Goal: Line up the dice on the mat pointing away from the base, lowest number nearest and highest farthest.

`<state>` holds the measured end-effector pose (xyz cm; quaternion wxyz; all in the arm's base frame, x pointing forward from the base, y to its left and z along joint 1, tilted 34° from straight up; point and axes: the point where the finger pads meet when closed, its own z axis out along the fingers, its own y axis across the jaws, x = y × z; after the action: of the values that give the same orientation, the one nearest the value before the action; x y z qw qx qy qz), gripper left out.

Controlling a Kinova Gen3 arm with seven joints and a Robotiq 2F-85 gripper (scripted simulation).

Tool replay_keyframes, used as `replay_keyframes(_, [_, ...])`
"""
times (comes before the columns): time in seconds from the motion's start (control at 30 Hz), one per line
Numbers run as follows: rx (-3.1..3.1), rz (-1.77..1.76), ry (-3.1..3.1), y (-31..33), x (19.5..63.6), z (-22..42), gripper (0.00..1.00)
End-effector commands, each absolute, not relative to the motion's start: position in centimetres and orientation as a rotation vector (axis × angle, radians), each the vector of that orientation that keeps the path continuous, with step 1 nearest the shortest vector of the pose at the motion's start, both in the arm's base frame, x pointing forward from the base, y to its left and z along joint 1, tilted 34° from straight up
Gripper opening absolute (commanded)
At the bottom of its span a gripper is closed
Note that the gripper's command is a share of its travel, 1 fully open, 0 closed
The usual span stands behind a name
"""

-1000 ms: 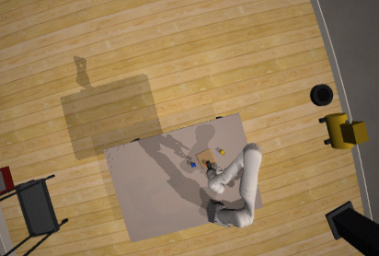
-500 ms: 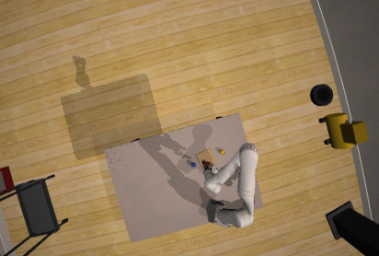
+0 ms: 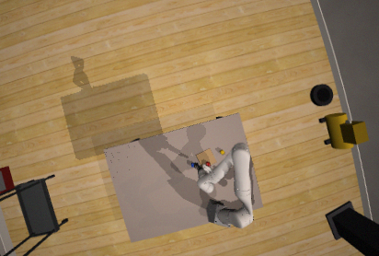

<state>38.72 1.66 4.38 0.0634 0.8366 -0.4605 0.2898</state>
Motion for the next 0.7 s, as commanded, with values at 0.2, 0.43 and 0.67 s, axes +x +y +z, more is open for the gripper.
replay_keyframes(0.2, [2.630, 0.824, -1.050, 4.6, 39.4, 3.4, 1.00])
replay_keyframes(0.43, [2.682, 0.779, -0.799, 6.6, 39.8, 2.8, 1.00])
replay_keyframes(0.67, [2.699, 0.760, -0.661, 7.6, 40.1, 2.6, 1.00])
